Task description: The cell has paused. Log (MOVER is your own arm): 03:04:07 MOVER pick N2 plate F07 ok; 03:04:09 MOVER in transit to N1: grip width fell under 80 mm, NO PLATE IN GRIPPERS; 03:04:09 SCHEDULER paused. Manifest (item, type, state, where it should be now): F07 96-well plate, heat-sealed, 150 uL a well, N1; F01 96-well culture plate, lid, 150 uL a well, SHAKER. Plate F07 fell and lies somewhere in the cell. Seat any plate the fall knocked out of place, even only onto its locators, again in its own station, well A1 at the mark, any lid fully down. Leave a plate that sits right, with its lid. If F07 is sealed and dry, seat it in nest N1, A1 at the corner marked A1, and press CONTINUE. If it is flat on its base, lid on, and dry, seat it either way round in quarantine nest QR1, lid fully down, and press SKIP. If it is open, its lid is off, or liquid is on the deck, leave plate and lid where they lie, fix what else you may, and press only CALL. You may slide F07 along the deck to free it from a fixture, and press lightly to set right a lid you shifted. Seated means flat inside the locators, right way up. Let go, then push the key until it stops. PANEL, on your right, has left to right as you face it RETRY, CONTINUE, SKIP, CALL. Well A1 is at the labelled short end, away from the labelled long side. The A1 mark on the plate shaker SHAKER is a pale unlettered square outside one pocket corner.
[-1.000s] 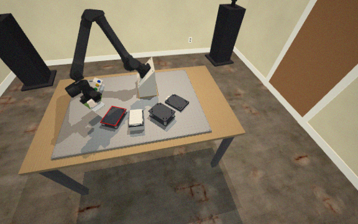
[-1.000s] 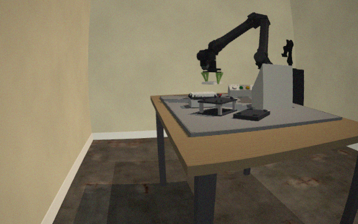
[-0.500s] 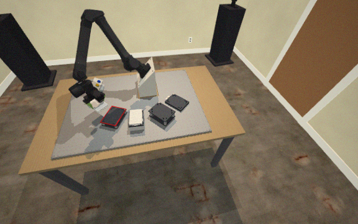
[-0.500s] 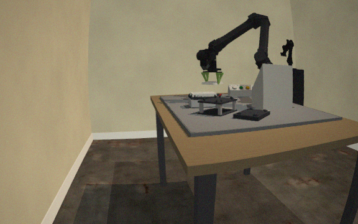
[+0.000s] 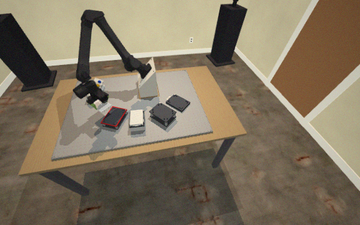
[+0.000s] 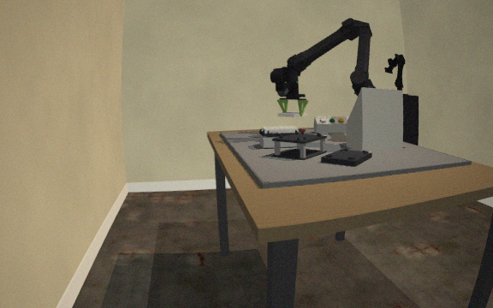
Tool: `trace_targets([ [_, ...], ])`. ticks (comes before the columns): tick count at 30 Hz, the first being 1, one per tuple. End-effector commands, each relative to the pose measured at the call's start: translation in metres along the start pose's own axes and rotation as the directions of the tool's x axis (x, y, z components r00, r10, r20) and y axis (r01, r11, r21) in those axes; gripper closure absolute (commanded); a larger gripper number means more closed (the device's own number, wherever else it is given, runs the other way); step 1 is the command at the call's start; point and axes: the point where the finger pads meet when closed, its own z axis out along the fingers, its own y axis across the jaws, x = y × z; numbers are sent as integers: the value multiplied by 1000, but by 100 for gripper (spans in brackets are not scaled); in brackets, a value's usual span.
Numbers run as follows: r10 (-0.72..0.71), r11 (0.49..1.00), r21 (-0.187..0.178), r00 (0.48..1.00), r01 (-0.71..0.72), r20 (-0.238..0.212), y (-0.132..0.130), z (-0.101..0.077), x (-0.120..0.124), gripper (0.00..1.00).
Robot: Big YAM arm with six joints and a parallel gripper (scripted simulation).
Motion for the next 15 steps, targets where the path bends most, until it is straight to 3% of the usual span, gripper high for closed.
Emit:
trace_targets([
  [1, 17, 1000, 13, 1000, -17, 10, 1, -3, -10, 100],
  [15, 12, 1000, 7, 1000, -12, 10, 13, -1, -28, 100],
])
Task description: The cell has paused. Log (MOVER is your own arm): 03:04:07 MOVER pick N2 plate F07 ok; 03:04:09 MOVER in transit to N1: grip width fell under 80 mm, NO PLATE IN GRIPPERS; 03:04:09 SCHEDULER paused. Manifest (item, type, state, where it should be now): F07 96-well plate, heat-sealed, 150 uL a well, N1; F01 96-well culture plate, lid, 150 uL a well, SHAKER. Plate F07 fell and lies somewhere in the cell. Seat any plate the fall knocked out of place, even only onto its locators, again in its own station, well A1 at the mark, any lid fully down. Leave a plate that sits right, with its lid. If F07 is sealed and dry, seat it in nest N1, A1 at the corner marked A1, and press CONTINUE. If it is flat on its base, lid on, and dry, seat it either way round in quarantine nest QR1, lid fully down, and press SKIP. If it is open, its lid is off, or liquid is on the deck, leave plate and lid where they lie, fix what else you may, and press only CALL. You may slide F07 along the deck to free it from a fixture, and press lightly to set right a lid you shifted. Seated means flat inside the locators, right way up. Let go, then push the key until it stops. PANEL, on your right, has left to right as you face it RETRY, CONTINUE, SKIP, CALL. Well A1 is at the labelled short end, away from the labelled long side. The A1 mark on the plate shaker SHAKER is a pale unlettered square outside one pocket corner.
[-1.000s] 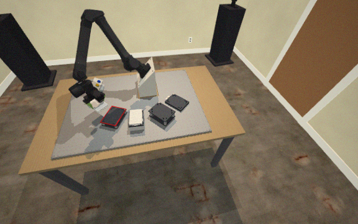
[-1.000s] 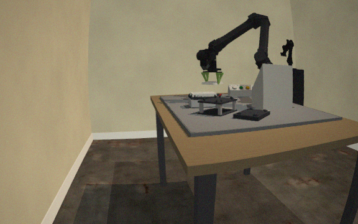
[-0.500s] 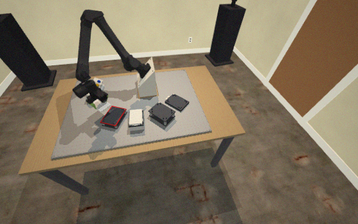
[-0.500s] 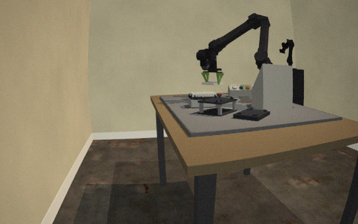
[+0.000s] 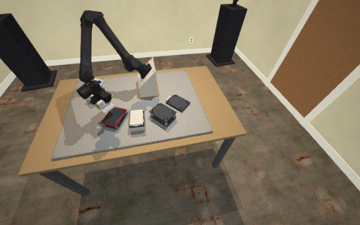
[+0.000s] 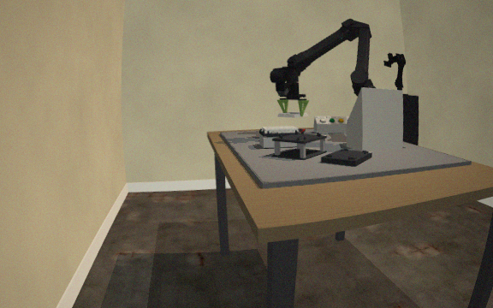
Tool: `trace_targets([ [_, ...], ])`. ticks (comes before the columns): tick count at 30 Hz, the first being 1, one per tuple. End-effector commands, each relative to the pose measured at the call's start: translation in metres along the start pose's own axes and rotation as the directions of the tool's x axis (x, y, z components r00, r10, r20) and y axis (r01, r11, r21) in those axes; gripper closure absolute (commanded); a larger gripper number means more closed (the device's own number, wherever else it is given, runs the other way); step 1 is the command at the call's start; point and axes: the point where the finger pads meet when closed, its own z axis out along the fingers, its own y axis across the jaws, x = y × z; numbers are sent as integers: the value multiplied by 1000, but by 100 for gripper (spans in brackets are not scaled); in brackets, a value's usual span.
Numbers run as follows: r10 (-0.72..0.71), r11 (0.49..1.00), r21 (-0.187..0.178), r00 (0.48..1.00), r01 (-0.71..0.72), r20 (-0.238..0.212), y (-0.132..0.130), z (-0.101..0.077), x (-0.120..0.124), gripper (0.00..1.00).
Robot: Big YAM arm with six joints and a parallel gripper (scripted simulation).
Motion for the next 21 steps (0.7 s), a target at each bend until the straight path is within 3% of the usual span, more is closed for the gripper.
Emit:
trace_targets([
  [1, 12, 1000, 10, 1000, -12, 12, 2, -2, -12, 100],
  [12, 30, 999, 15, 1000, -30, 8, 9, -4, -17, 100],
  [21, 15, 1000, 14, 1000, -15, 13, 19, -3, -35, 100],
])
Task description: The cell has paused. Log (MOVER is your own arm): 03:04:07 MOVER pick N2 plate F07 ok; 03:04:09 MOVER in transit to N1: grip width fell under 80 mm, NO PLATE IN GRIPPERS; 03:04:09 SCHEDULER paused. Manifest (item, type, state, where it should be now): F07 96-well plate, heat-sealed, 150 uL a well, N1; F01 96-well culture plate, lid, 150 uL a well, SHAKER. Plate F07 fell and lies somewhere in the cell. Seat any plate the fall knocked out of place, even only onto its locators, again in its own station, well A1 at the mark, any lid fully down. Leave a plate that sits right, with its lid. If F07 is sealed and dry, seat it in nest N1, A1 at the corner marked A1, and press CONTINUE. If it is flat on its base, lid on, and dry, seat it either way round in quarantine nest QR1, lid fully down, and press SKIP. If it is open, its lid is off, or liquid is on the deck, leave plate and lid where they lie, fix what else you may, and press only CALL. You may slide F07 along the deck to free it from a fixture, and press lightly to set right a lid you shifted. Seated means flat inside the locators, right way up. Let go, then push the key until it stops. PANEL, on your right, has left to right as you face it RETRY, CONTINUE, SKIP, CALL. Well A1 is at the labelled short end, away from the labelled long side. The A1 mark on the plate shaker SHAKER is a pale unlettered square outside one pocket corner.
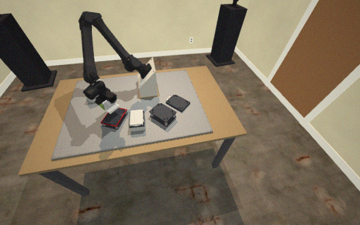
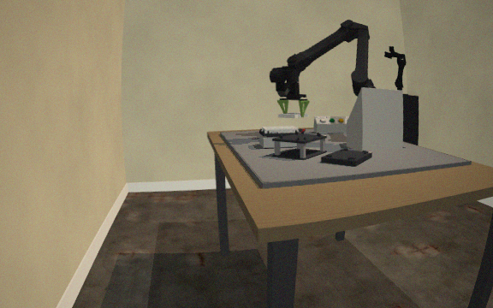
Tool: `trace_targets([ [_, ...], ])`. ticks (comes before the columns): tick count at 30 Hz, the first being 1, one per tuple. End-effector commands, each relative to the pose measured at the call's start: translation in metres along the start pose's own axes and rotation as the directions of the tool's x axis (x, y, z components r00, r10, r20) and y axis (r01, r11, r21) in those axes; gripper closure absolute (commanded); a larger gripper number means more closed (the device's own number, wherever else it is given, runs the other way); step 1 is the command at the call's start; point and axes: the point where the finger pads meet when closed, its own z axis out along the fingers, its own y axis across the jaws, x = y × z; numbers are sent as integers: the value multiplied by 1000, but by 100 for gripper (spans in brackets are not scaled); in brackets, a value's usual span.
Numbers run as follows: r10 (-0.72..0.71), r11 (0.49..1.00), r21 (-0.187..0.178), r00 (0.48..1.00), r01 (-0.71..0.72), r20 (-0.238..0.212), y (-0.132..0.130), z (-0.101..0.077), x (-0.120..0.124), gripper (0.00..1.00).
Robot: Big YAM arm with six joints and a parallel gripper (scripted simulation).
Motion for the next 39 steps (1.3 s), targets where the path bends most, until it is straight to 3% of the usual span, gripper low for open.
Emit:
trace_targets([
  [1, 22, 1000, 15, 1000, -22, 10, 1, -3, -9, 100],
  [8, 41, 999, 21, 999, -41, 9, 3, -5, -9, 100],
  [11, 18, 1000, 11, 1000, -18, 10, 9, -2, -21, 100],
  [22, 18, 1000, 10, 1000, -18, 10, 20, -2, -36, 100],
  [25, 37, 999, 16, 999, -38, 9, 17, -4, -31, 100],
  [39, 17, 1000, 10, 1000, -17, 10, 34, -2, -57, 100],
])
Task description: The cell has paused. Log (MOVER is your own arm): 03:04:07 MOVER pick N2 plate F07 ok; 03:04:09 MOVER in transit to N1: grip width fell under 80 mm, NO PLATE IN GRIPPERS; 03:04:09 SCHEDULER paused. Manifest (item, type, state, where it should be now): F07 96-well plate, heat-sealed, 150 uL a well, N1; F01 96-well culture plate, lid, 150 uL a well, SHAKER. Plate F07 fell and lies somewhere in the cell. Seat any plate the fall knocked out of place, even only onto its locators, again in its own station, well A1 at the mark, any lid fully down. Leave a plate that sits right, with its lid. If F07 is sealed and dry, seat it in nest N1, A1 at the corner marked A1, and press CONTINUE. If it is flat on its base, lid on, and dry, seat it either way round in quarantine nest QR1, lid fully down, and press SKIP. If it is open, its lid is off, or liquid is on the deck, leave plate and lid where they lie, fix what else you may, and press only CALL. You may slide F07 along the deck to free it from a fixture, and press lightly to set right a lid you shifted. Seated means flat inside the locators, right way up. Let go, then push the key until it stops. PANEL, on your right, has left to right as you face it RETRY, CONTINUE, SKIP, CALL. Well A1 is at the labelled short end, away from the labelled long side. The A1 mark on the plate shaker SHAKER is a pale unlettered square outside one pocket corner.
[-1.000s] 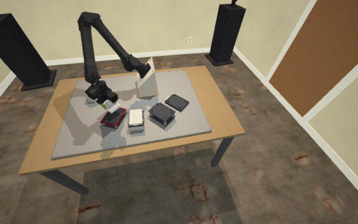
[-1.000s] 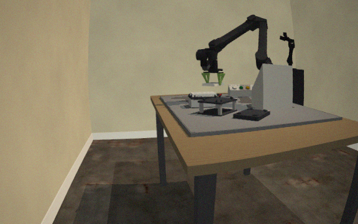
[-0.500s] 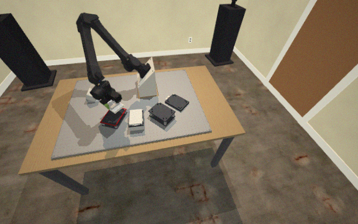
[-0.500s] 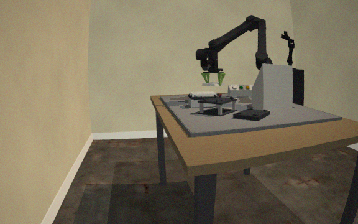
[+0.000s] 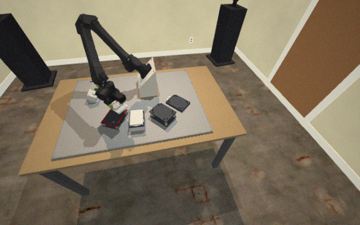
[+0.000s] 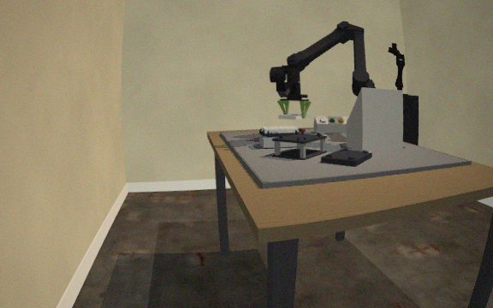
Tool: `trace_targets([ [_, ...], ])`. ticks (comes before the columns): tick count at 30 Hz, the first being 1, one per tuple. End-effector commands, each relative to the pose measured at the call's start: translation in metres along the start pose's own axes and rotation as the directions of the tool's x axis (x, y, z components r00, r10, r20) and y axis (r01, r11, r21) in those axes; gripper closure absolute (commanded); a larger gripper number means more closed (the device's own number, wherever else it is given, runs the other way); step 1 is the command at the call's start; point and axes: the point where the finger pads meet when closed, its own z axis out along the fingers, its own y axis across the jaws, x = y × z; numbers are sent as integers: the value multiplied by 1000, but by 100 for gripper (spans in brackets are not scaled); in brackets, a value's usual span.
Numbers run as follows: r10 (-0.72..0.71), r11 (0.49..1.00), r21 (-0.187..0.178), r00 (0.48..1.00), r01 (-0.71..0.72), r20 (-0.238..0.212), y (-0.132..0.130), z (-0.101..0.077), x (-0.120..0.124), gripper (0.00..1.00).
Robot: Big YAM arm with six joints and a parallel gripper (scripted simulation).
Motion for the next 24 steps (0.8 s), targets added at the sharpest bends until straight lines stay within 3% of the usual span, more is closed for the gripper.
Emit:
trace_targets([
  [1, 20, 1000, 11, 1000, -20, 10, 1, -2, -9, 100],
  [24, 18, 1000, 9, 1000, -18, 10, 21, -3, -36, 100],
])
